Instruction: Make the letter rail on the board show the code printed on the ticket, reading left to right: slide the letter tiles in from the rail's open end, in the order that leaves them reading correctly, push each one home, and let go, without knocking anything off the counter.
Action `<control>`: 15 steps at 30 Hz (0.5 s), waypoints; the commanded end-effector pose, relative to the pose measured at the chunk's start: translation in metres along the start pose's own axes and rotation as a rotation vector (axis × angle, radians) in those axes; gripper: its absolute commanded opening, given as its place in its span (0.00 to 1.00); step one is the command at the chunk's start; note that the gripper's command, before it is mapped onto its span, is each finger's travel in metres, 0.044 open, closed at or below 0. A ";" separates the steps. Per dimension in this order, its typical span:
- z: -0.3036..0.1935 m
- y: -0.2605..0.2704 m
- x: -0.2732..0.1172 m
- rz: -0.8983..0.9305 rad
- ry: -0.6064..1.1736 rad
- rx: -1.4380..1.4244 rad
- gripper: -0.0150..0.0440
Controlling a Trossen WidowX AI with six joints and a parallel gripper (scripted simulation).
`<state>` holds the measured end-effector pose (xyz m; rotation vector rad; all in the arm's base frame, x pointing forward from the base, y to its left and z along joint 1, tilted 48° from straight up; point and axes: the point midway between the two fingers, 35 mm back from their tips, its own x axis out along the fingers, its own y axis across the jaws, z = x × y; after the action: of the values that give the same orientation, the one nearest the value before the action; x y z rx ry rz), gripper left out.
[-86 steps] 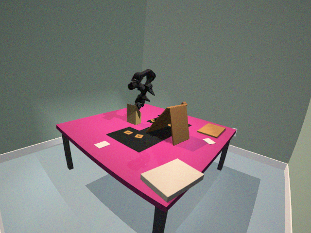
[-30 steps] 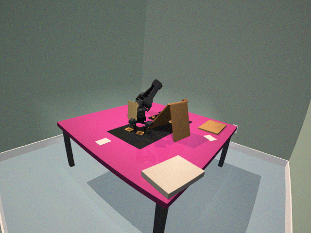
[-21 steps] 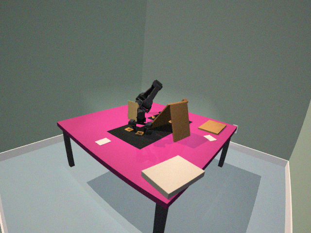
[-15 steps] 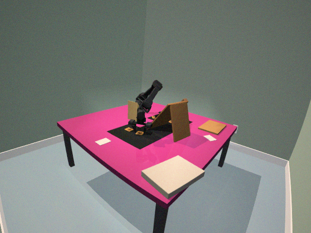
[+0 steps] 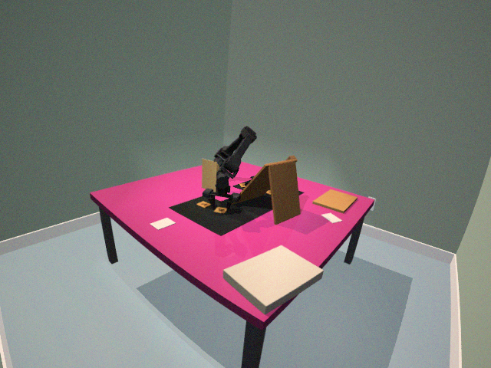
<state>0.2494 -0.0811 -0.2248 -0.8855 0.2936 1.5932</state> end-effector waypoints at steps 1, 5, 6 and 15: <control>0.000 0.000 0.001 -0.004 -0.001 0.005 0.83; 0.000 0.000 0.001 -0.004 -0.001 0.005 0.83; 0.000 0.000 0.001 -0.004 -0.001 0.005 0.83; 0.000 0.000 0.001 -0.004 -0.001 0.005 0.71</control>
<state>0.2494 -0.0807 -0.2251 -0.8857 0.2936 1.5932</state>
